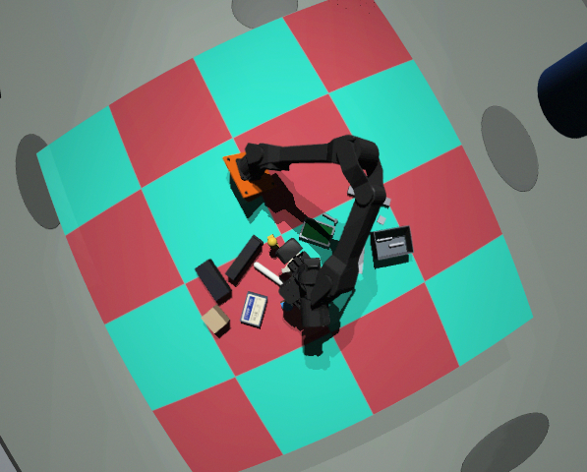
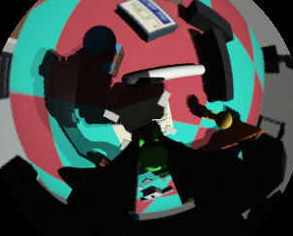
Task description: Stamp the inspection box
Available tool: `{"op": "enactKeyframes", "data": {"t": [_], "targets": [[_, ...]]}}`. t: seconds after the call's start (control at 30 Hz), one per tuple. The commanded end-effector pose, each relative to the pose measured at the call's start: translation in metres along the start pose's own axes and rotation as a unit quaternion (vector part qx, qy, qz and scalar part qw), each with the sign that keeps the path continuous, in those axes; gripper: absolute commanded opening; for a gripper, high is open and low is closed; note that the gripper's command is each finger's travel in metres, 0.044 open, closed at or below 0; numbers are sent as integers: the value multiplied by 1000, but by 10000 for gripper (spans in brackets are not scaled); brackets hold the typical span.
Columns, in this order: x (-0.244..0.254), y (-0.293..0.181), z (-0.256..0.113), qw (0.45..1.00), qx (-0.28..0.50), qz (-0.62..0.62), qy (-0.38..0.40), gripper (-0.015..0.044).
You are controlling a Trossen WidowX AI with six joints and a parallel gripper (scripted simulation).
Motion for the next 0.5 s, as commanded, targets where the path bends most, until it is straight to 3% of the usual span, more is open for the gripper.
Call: {"op": "enactKeyframes", "data": {"t": [0.0, 0.47], "targets": [[-1, -1, 4, 1000, 4, 5, 0, 0], [-1, -1, 7, 1000, 4, 5, 0, 0]]}}
Point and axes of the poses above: the point midway between the two fingers, 35 mm back from their tips, its own z axis out along the fingers, its own x axis across the jaws, y = z × x, the point moved 7 cm from there along -z, back along the fingers, and after that the axes turned 10 degrees about -z, right-handed, at the moved point
